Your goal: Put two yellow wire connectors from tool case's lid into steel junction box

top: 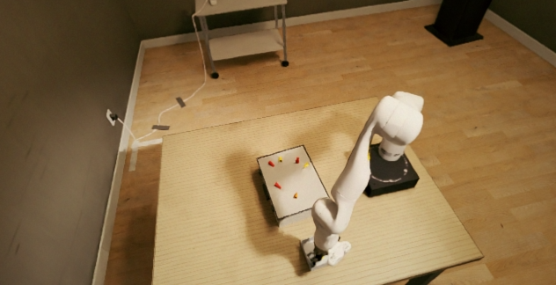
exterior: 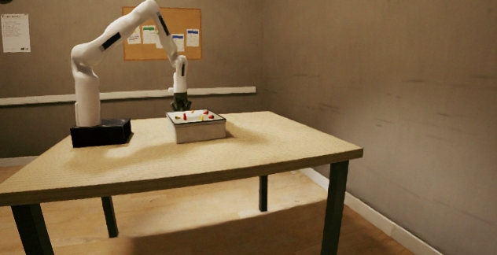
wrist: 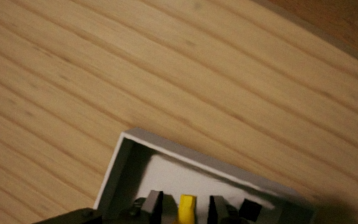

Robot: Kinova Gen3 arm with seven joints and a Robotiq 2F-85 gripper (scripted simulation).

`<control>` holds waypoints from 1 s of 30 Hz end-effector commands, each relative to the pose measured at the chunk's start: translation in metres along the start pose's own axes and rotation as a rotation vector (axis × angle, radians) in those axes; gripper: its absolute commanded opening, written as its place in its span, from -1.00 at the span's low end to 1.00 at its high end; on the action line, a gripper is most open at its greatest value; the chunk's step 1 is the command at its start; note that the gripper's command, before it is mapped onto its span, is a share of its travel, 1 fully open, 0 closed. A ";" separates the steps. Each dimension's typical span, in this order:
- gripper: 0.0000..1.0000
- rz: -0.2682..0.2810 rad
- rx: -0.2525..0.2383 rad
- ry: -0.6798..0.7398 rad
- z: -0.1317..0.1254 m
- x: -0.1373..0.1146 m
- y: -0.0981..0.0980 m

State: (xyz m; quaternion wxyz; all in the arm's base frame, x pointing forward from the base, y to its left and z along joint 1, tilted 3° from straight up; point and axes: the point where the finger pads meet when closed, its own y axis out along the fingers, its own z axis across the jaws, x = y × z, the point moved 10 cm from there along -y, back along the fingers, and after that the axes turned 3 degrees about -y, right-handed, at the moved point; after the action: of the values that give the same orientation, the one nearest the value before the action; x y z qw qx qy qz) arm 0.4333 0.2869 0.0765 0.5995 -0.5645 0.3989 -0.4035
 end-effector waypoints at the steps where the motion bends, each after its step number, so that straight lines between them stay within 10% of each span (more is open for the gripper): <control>1: -0.29 0.001 0.002 0.000 0.001 0.000 -0.001; 18: -0.29 0.001 0.002 0.000 0.000 0.000 -0.031; 30: -0.29 0.001 0.002 0.000 0.000 0.000 -0.123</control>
State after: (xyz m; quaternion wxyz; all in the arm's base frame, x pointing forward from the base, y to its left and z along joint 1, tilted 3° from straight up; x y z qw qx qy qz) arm 0.4273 0.2765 0.1636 0.5868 -0.5750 0.4033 -0.4031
